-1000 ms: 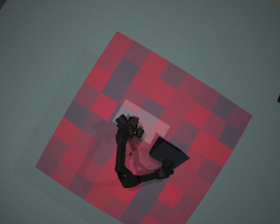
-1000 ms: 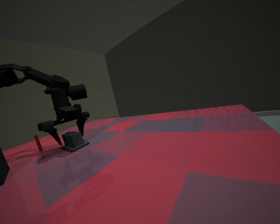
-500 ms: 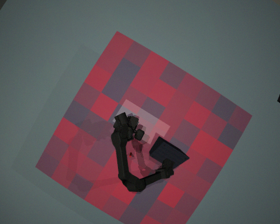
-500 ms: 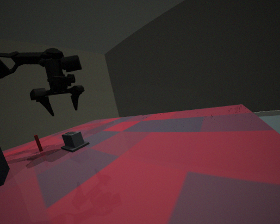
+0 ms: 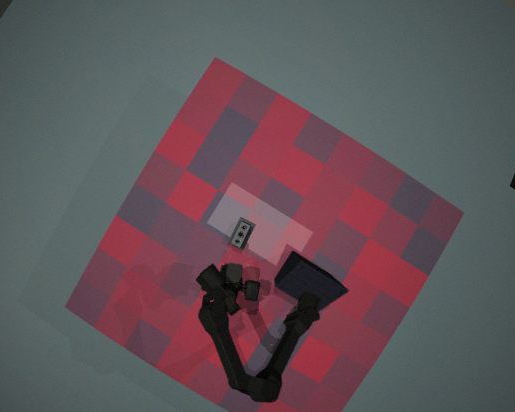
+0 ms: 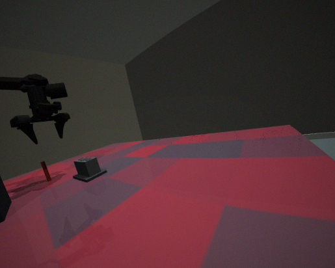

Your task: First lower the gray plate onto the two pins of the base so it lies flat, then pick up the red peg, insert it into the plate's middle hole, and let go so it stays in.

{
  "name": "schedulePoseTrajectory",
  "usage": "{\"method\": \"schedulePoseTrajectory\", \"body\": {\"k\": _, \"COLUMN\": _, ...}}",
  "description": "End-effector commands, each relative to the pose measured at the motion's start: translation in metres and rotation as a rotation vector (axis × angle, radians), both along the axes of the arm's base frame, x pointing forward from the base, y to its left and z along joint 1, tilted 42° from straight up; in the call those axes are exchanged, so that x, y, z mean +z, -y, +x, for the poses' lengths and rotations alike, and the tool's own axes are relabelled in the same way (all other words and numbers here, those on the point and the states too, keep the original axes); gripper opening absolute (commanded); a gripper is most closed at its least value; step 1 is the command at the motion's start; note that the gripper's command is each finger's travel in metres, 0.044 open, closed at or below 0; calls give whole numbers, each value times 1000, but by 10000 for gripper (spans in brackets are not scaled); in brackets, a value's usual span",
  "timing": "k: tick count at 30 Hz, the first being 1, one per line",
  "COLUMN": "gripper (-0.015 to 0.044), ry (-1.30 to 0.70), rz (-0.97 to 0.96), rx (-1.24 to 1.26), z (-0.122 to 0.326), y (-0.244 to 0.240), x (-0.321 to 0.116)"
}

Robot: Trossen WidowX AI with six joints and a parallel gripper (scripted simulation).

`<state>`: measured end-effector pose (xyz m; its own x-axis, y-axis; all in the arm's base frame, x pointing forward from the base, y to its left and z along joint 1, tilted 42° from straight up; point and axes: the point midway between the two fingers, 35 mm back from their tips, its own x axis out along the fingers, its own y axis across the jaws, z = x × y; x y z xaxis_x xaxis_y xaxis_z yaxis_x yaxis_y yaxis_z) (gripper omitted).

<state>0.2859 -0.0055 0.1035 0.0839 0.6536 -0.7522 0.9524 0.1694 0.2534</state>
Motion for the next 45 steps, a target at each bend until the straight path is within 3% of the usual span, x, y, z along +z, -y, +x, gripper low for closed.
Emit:
{"method": "schedulePoseTrajectory", "body": {"k": 1, "gripper": 440, "ry": 47, "rz": 6, "rx": 63, "z": -32, "y": -30, "x": 15}}
{"method": "schedulePoseTrajectory", "body": {"k": 45, "gripper": 440, "ry": 58, "rz": 8, "rx": 75, "z": -31, "y": -92, "x": -47}}
